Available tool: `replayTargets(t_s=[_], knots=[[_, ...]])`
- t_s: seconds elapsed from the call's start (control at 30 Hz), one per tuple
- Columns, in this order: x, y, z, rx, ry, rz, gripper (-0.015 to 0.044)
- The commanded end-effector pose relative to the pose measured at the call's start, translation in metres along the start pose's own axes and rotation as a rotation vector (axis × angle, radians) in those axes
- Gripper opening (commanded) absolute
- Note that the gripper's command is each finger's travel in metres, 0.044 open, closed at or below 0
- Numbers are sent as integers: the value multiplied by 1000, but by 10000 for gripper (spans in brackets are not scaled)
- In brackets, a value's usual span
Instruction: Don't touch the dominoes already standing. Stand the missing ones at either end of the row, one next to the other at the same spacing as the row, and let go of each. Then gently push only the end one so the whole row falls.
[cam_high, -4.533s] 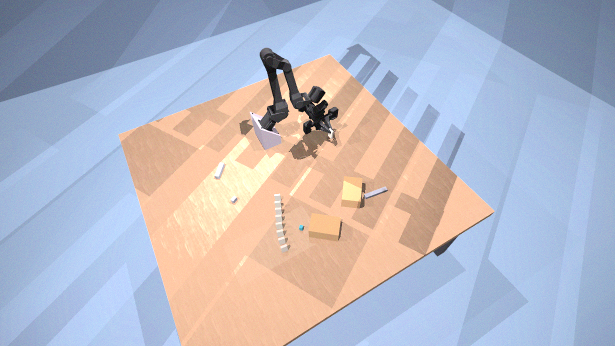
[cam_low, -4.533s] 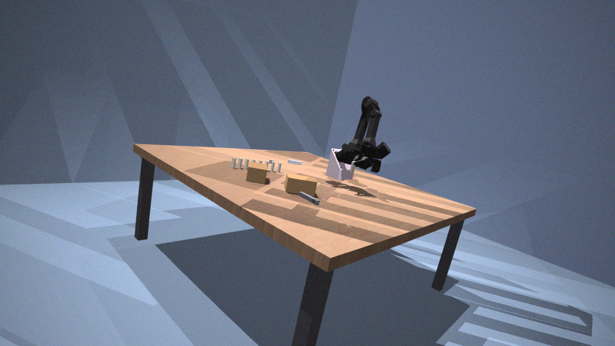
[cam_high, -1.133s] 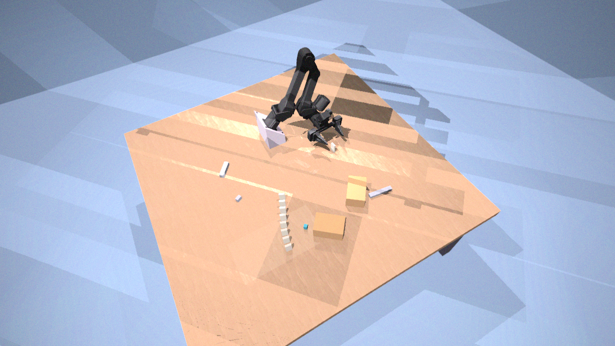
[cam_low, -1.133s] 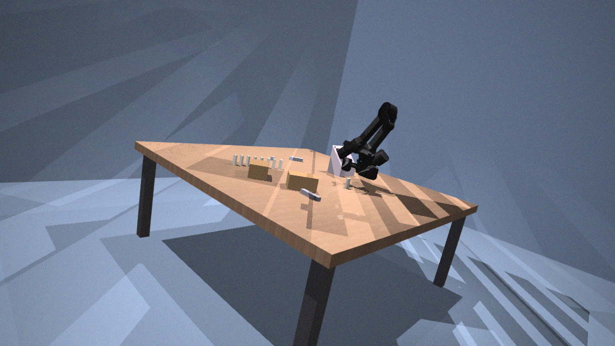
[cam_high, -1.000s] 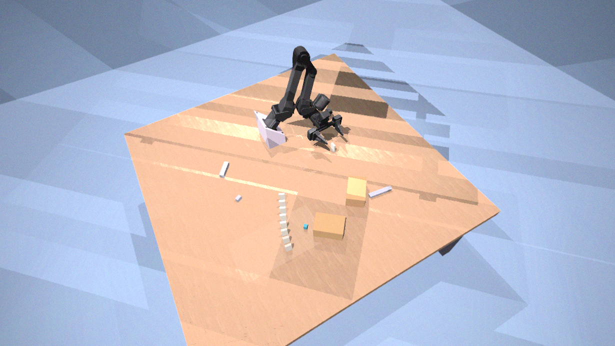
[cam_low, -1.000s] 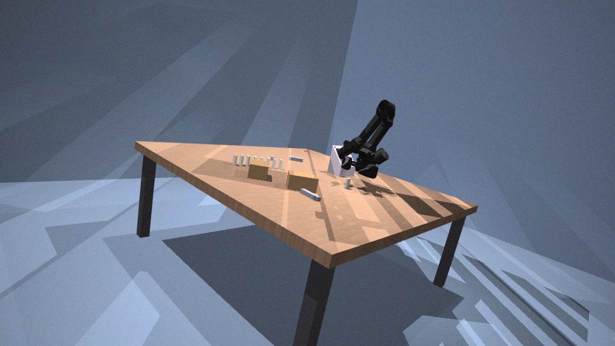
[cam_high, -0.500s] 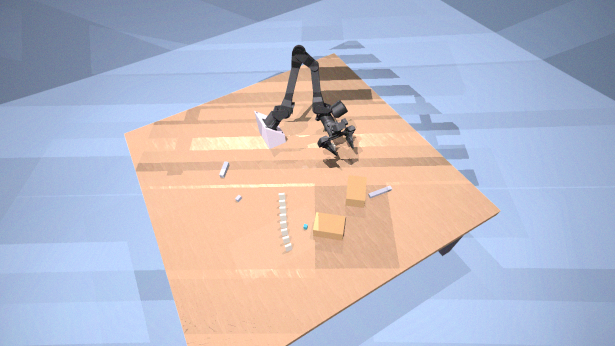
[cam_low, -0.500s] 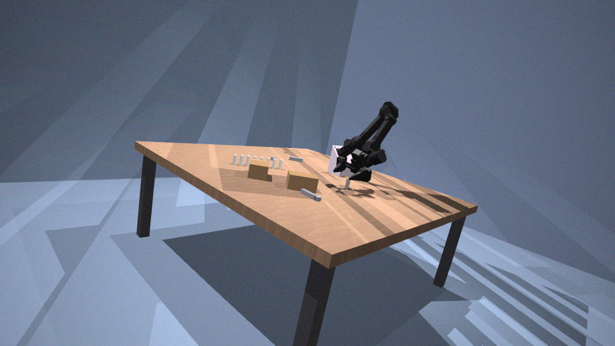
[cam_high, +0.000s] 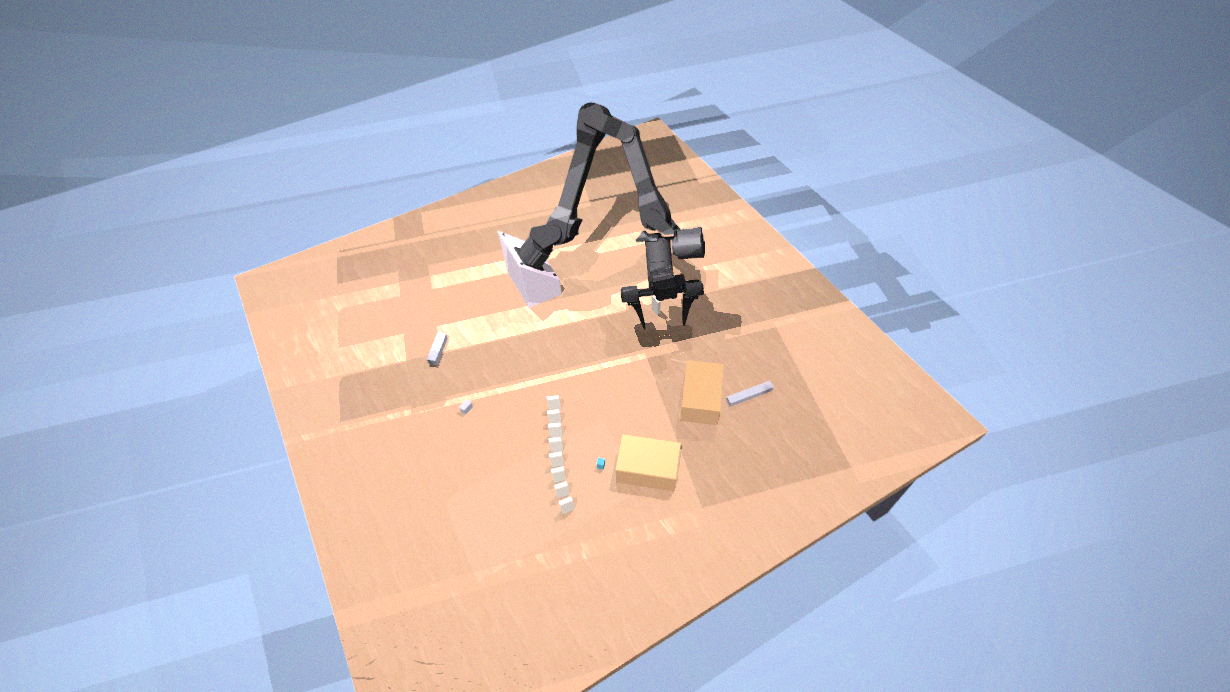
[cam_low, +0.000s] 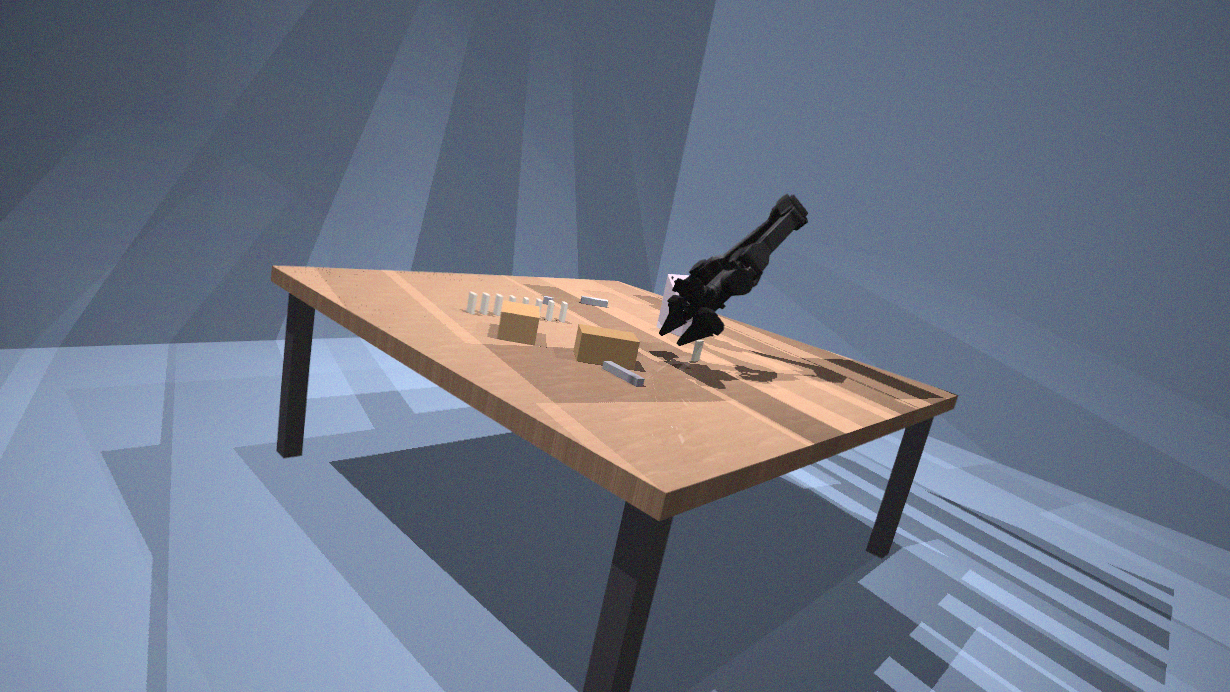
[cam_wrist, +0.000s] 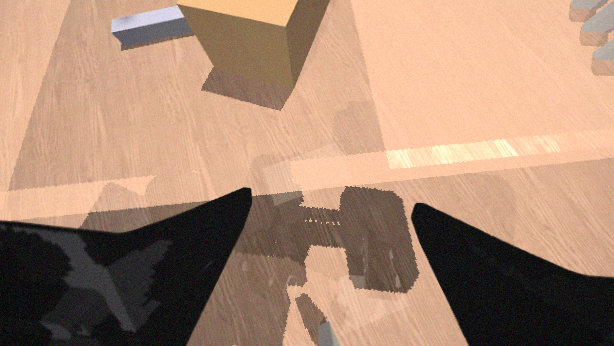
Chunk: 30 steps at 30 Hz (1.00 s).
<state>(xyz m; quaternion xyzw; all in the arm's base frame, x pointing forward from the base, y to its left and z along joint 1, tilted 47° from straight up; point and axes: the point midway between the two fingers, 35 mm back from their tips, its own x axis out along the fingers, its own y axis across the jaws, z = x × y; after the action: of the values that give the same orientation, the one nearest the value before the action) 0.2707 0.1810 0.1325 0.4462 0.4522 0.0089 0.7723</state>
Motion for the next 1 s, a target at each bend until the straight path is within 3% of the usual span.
replayTargets(t_s=[0.0,0.17,0.77,0.97], knots=[[-67,-8,-3,797,503,-299,440],[-90,-7,-8,985,594,-386,440],[-90,-8,-8,985,594,-386,440],[-63,-9,-27,983,592,-388,440]])
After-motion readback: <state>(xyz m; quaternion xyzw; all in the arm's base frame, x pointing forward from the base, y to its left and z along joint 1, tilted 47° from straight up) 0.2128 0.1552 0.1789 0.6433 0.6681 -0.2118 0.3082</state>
